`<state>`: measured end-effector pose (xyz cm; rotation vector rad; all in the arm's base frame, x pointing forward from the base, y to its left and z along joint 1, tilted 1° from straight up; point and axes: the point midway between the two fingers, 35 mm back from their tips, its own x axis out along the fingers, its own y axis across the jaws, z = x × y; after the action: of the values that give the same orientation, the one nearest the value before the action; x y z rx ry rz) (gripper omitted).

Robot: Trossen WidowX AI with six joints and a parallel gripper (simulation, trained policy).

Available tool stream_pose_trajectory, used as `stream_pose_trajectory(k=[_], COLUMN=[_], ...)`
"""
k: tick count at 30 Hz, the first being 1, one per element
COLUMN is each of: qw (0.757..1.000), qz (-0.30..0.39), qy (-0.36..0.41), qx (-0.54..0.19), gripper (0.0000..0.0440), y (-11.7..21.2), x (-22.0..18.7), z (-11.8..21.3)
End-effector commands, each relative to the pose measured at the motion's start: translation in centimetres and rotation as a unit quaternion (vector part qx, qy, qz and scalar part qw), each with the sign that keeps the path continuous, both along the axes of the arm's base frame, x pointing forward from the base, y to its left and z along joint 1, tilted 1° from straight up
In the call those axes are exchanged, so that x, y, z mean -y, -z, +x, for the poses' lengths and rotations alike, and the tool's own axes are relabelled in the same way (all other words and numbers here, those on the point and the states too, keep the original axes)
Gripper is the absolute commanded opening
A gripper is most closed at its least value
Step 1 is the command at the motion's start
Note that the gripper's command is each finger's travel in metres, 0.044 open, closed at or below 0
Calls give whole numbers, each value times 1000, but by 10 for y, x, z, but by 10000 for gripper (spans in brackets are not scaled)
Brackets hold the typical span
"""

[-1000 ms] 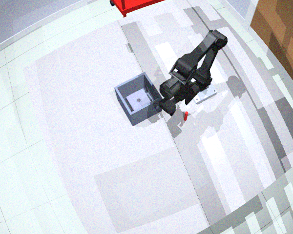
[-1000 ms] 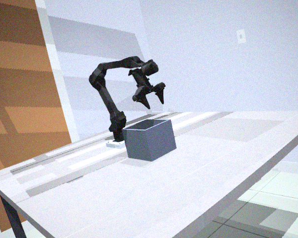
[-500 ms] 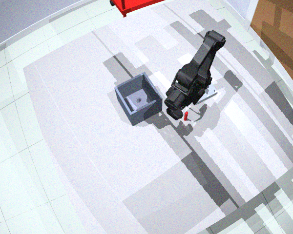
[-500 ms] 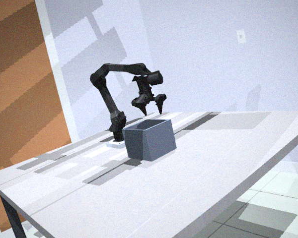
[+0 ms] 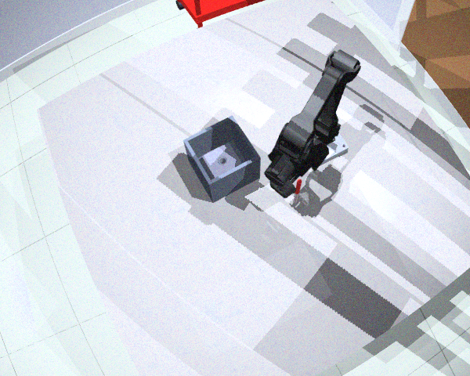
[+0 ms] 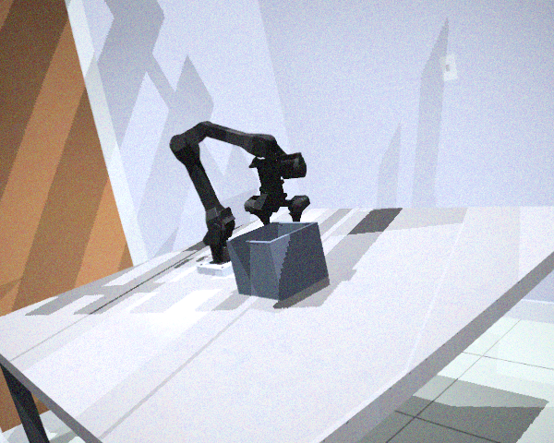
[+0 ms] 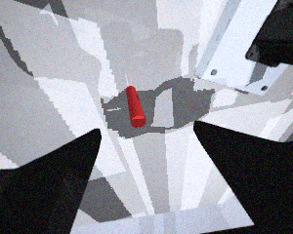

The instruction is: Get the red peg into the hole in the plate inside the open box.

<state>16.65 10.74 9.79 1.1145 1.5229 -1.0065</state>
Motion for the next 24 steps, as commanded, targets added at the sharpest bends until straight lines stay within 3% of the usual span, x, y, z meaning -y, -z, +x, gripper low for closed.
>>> stream_pose_trajectory(k=[1,7,10,24], qw=[1000,1000,1000,1000], qz=[-4,-12,-16,-12], qy=[5,11,12,-15], qx=[-14,-17,-16,-3], gripper=[440,438,412,64], y=[13,31,38,51], x=[1,4,5,0], z=[-4,-5,-5,7])
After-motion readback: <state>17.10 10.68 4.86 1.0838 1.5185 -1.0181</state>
